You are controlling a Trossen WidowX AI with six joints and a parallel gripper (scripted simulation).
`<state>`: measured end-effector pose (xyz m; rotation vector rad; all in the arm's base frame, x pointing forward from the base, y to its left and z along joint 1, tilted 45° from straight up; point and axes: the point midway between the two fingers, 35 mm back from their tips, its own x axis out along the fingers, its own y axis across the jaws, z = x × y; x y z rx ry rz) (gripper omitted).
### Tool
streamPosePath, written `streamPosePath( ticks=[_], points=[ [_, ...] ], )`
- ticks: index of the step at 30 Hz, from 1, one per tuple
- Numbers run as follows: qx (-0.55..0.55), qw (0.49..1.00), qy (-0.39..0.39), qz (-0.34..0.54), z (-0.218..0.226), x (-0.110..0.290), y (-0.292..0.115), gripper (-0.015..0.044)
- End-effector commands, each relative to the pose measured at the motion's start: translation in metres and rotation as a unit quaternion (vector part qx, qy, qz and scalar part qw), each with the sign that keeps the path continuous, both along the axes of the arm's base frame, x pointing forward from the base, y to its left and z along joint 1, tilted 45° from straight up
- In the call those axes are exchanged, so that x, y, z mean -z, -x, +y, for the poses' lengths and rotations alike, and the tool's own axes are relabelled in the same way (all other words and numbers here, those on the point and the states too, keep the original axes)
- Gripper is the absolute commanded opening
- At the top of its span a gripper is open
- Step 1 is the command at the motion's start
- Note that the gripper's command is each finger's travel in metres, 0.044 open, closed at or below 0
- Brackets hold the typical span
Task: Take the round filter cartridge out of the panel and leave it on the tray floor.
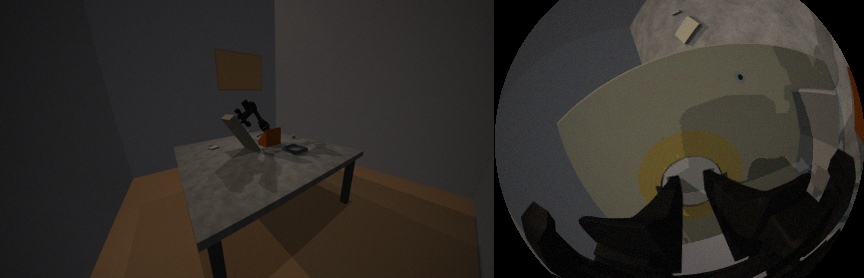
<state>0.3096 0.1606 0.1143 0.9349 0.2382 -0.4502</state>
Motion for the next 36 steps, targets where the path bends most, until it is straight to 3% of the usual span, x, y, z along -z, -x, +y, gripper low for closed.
streamPosePath(
  ticks=[1, 17, 36],
  points=[
    [0.004, 1.000, -0.008, 0.005, -0.002, 0.004, -0.008, 0.0000],
    [0.004, 1.000, -0.008, 0.005, -0.002, 0.004, -0.008, 0.0000],
    [0.004, 1.000, -0.008, 0.008, 0.020, -0.026, 0.062, 0.0000]
  ],
)
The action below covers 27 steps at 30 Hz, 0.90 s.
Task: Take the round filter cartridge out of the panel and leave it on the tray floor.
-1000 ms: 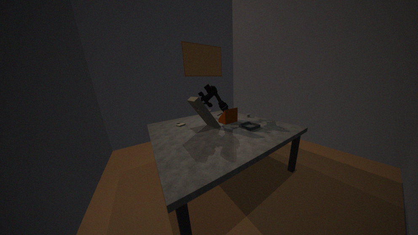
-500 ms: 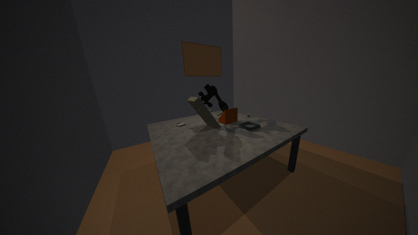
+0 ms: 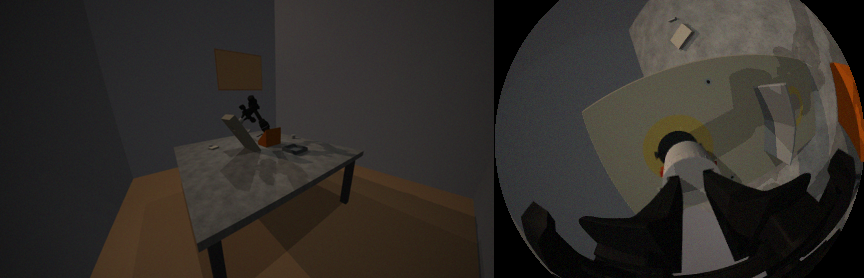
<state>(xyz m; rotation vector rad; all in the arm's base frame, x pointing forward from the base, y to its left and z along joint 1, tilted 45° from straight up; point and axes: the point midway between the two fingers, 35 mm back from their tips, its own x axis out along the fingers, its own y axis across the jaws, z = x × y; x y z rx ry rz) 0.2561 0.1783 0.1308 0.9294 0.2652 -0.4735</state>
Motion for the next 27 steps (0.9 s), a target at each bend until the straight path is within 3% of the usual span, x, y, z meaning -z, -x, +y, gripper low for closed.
streamPosePath(
  ticks=[1, 27],
  points=[
    [0.000, 1.000, -0.008, -0.009, 0.003, -0.011, 0.010, 0.0000],
    [0.000, 1.000, -0.007, -0.009, -0.047, 0.035, 0.036, 0.0000]
  ],
)
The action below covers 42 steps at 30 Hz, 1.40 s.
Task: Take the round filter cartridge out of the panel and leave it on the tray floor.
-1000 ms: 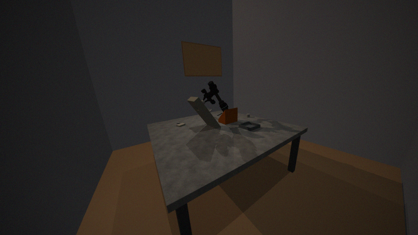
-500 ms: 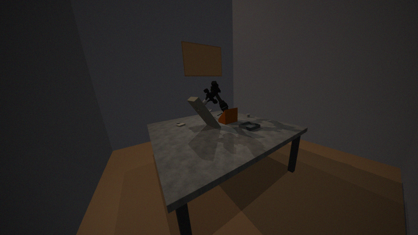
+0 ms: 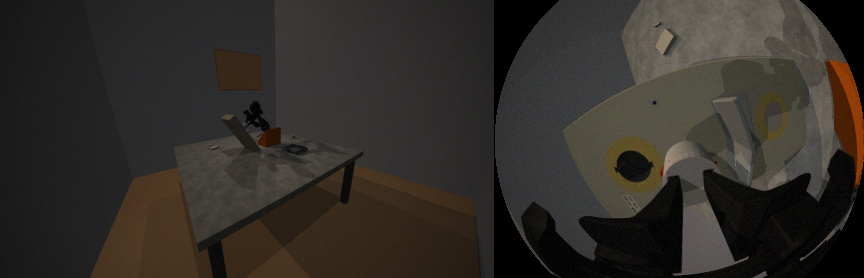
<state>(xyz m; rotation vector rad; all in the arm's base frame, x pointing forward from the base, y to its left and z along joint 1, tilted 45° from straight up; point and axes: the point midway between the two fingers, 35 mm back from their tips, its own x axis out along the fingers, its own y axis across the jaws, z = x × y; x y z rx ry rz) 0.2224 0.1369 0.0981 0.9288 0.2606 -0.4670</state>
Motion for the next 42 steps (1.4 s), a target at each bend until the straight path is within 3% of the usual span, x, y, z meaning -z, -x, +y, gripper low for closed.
streamPosePath(
  ticks=[1, 2, 6, 42],
  points=[
    [0.002, 1.000, -0.008, -0.006, -0.0076, 0.0043, 0.0038, 0.0000],
    [0.002, 1.000, -0.008, -0.006, -0.0088, 0.0054, 0.0045, 0.0000],
    [0.000, 1.000, 0.001, 0.000, -0.0047, 0.0040, 0.0024, 0.0097],
    [0.002, 1.000, -0.008, -0.006, -0.0092, 0.0058, 0.0047, 0.0097]
  ],
)
